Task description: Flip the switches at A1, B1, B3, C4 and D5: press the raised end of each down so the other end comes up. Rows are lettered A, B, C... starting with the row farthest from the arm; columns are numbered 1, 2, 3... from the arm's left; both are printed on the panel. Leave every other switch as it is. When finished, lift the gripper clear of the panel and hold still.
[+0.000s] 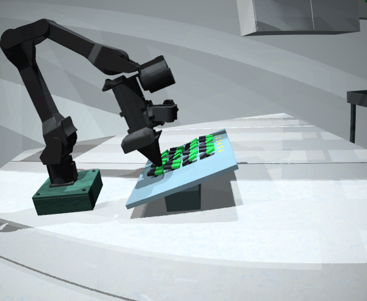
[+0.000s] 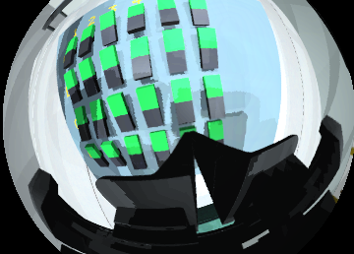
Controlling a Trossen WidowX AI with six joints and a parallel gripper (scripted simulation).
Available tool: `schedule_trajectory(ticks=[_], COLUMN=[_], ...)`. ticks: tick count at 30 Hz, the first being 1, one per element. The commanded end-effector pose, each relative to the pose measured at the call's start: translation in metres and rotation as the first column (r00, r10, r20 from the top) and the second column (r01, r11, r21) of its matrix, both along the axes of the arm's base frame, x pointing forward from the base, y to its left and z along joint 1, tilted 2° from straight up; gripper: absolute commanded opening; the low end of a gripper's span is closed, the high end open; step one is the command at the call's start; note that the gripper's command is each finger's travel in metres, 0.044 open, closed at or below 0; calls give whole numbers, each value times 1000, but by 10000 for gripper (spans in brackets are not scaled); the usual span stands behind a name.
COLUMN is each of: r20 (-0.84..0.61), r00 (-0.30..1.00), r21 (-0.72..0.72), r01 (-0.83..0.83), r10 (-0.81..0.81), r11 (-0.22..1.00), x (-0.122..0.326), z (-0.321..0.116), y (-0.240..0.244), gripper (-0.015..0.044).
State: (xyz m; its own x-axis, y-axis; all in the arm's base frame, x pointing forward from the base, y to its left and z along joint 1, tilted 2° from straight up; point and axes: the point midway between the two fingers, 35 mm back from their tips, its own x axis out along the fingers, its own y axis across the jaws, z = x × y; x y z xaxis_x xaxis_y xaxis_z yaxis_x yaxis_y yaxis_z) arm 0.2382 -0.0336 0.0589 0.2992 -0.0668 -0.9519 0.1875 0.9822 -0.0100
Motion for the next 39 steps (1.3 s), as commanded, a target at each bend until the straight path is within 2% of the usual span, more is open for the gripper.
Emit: schedule_trajectory(ticks=[1,7,13,17,24,39], r20=[-3,-3,20,21,25,25], r00=[1000,1000,1000,1000,1000,1000], r21=[3,3,-1,-1,2,2], r01=[-6,-6,-6,-6,-6,-6], r10=[6,6,6,6,6,6], r11=[1000,1000,1000,1000,1000,1000], x=[0,0,-20,-22,29,30], z=[-2,-3,57,59,82,83], y=[1,1,5,5,34,35], gripper=[0,0,0,0,0,0])
